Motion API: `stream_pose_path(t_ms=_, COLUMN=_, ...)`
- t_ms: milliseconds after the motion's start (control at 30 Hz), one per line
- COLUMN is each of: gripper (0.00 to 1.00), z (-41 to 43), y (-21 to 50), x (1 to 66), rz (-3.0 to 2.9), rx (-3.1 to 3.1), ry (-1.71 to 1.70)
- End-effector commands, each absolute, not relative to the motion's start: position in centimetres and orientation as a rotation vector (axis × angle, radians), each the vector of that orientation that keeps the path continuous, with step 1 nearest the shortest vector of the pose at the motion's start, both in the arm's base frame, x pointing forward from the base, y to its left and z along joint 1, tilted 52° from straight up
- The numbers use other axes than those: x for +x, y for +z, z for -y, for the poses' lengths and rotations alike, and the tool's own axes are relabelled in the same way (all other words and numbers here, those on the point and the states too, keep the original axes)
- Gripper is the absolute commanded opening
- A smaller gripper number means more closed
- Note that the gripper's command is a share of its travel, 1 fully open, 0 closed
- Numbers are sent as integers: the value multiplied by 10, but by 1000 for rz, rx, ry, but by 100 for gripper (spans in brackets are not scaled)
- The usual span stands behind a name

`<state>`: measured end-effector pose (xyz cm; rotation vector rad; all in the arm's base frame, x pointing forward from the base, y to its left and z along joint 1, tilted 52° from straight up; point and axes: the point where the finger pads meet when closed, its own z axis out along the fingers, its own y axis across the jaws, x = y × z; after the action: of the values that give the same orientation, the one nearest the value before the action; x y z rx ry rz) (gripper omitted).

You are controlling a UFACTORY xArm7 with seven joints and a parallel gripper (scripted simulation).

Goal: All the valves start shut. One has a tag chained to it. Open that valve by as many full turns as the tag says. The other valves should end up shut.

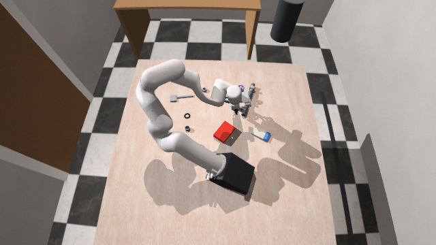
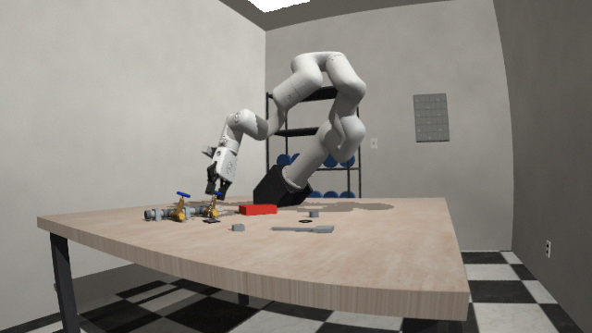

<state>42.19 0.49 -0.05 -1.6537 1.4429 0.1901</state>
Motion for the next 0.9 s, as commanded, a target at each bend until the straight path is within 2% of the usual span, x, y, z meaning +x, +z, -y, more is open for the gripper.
stream_pose_path(t_ms=0, gripper=0, z=-3, y=0, x=423, rz=-1448, rx=-1651, ry=194)
stream_pose_path(t_ms=867, gripper=0, z=-3, y=0, x=423, rz=-1427, rx=-1668, ry=180)
